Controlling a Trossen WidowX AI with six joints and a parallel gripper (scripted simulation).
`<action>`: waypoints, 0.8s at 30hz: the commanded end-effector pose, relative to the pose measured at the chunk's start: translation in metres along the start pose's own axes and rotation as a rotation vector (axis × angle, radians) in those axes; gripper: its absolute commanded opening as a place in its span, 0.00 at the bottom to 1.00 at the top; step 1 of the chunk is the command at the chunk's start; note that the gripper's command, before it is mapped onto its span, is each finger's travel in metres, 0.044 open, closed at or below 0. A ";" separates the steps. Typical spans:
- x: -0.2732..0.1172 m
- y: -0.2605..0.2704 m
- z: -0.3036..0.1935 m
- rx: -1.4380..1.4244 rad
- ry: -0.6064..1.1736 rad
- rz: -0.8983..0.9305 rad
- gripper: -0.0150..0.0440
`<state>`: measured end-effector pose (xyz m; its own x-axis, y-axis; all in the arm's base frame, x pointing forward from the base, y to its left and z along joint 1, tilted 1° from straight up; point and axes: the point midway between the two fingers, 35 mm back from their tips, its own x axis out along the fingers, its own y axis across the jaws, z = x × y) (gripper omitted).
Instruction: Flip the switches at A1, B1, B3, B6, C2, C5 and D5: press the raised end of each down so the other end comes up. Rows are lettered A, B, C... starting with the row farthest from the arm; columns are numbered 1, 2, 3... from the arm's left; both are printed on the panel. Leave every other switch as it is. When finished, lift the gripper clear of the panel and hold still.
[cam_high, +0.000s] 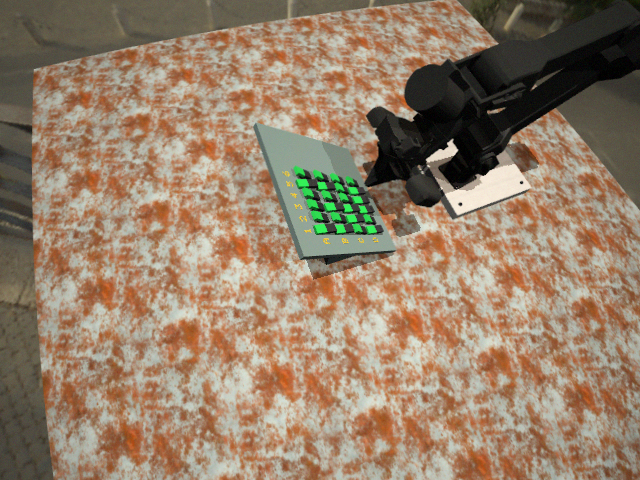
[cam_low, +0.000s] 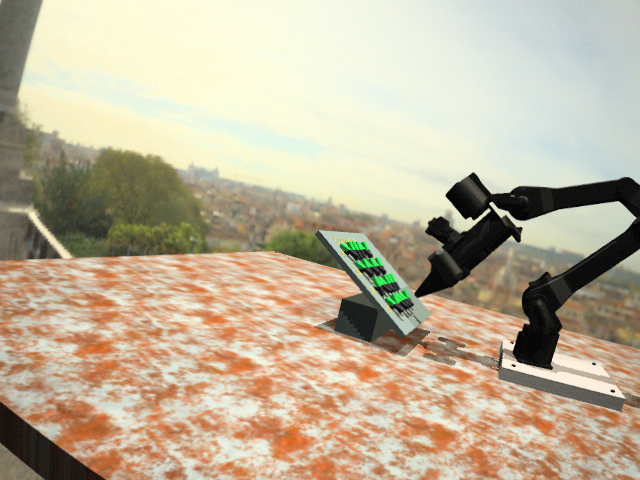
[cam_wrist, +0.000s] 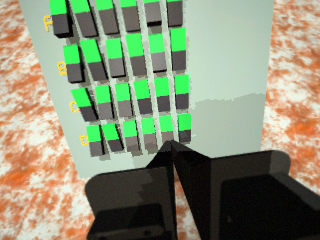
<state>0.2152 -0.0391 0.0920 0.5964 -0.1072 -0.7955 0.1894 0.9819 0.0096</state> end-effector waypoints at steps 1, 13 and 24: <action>0.006 0.000 -0.002 -0.002 0.005 0.001 0.25; 0.012 0.000 -0.002 -0.002 0.005 0.001 0.25; 0.012 0.000 -0.002 -0.002 0.005 0.001 0.25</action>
<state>0.2210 -0.0401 0.0815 0.5923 -0.1063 -0.7986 0.1891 0.9819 0.0095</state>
